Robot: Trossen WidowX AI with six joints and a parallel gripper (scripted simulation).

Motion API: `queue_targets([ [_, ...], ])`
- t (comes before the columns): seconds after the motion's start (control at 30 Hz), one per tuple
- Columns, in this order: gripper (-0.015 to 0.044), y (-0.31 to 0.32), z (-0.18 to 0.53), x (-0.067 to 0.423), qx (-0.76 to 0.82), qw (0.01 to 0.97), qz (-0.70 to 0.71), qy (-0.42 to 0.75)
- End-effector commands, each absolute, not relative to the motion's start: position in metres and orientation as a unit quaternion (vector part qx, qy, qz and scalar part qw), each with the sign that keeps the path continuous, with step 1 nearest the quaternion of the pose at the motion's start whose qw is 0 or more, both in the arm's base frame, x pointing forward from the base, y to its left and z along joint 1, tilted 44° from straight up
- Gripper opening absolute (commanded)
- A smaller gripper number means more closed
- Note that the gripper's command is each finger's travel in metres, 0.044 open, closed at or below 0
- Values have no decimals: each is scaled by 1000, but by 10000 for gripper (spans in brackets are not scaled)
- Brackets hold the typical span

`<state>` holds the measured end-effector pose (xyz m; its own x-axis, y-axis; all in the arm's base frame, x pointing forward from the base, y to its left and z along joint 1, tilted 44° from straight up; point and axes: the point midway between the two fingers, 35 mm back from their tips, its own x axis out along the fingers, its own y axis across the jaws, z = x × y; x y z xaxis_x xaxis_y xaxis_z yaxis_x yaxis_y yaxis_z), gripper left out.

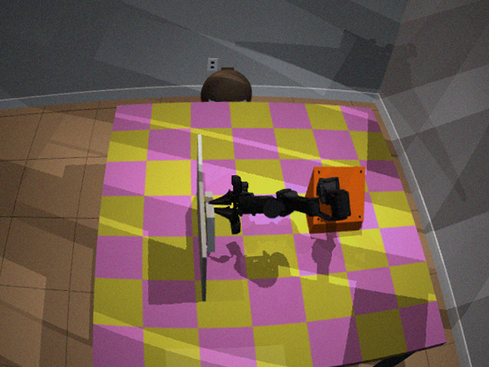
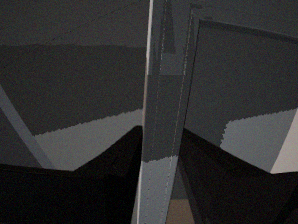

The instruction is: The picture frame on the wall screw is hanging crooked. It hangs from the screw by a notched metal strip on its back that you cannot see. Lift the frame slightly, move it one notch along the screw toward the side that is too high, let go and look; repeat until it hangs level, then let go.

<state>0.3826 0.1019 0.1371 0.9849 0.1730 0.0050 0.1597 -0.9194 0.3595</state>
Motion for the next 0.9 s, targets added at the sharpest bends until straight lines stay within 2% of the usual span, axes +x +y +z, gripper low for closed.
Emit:
queue_targets([
  [0.0,0,101,138,383,980,180,21,80],
  [0.87,0,104,137,382,978,190,21,83],
])
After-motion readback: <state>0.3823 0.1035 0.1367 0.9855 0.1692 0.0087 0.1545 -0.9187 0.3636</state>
